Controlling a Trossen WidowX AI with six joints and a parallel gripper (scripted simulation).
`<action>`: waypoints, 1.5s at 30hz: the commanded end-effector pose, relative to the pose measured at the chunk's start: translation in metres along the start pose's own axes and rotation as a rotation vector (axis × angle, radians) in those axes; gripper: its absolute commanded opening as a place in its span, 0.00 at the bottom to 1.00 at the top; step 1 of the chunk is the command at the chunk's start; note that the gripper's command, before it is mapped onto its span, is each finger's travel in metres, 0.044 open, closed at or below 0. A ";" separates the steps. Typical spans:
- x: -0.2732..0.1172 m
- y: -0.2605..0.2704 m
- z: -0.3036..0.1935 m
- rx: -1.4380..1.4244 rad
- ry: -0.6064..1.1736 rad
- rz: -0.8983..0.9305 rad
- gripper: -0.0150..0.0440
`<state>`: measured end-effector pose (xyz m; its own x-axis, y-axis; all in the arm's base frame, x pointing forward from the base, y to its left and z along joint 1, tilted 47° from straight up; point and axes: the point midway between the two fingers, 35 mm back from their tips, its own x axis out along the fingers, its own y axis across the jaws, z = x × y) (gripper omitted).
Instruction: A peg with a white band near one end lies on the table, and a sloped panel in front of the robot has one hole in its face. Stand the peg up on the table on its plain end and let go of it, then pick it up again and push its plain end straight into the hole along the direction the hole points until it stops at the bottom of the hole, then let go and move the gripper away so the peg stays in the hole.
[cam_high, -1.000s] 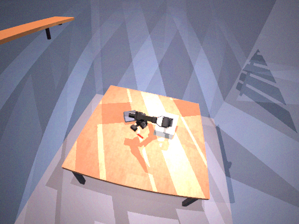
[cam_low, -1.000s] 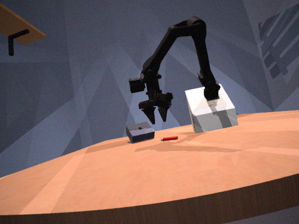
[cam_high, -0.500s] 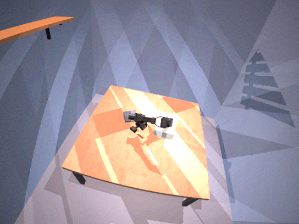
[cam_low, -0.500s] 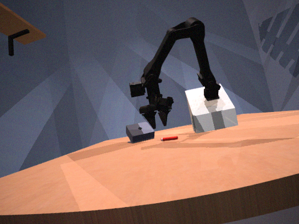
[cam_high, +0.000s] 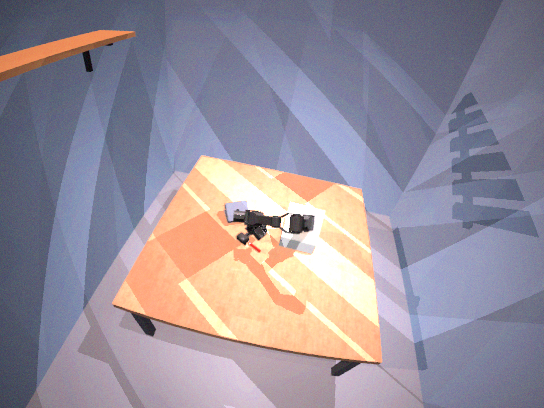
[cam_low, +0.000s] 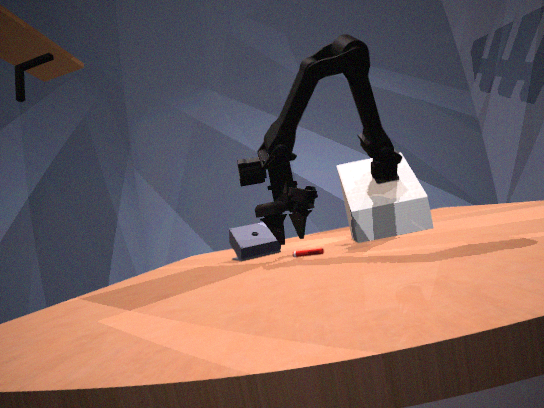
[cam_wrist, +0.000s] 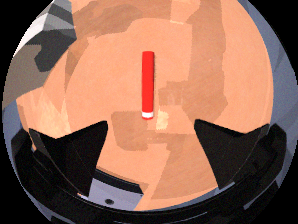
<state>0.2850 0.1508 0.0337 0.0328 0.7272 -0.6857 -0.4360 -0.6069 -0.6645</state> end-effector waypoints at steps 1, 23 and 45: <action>0.008 0.003 0.002 0.009 -0.007 0.008 1.00; 0.034 0.003 0.006 0.010 -0.009 0.003 0.82; 0.034 0.003 0.006 0.010 -0.009 0.003 0.38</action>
<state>0.2798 0.1750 0.0109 0.0235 0.7301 -0.6829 -0.4415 -0.6053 -0.6623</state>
